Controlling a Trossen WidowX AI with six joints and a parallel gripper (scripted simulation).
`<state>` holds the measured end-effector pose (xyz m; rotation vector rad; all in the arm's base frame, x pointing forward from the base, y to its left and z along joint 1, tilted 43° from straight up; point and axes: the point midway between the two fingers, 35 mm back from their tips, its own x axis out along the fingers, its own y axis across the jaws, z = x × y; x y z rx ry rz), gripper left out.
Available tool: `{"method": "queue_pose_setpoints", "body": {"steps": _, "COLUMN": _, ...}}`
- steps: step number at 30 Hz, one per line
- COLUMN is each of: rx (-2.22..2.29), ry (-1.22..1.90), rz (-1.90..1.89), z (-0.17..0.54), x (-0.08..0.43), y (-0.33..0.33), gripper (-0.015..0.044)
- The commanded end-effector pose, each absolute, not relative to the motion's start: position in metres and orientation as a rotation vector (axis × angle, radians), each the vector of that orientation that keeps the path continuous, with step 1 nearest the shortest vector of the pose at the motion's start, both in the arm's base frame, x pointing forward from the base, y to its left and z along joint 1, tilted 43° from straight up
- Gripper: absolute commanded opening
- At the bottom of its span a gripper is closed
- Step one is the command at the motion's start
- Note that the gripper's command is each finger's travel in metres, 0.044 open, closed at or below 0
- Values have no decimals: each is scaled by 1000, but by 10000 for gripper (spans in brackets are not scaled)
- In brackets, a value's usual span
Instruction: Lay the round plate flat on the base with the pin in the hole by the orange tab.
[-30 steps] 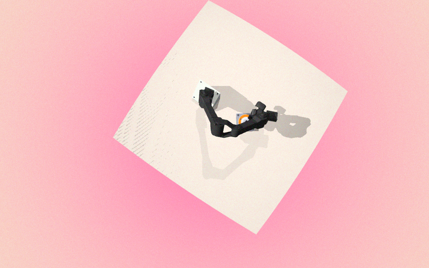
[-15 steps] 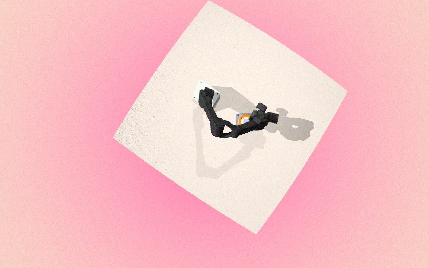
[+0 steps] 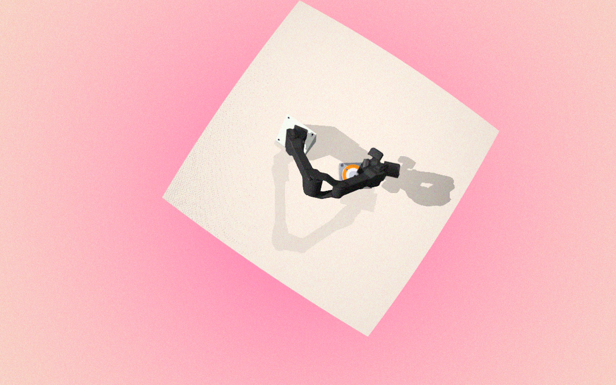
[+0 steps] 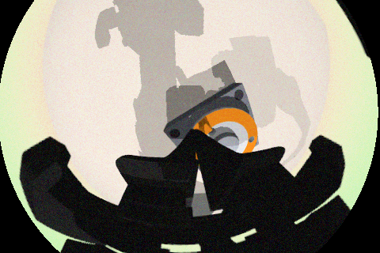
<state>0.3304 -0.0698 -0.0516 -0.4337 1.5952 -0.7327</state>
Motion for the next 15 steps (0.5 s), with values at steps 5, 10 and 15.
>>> {"method": "queue_pose_setpoints", "body": {"steps": 5, "rx": -434, "ry": 1570, "rz": -750, "z": -48, "x": 337, "y": -75, "gripper": 0}}
{"method": "queue_pose_setpoints", "body": {"steps": 10, "rx": -434, "ry": 1570, "rz": -750, "z": -48, "x": 337, "y": -76, "gripper": 0}}
{"method": "queue_pose_setpoints", "body": {"steps": 15, "rx": -434, "ry": 1570, "rz": -750, "z": -48, "x": 338, "y": -76, "gripper": 0}}
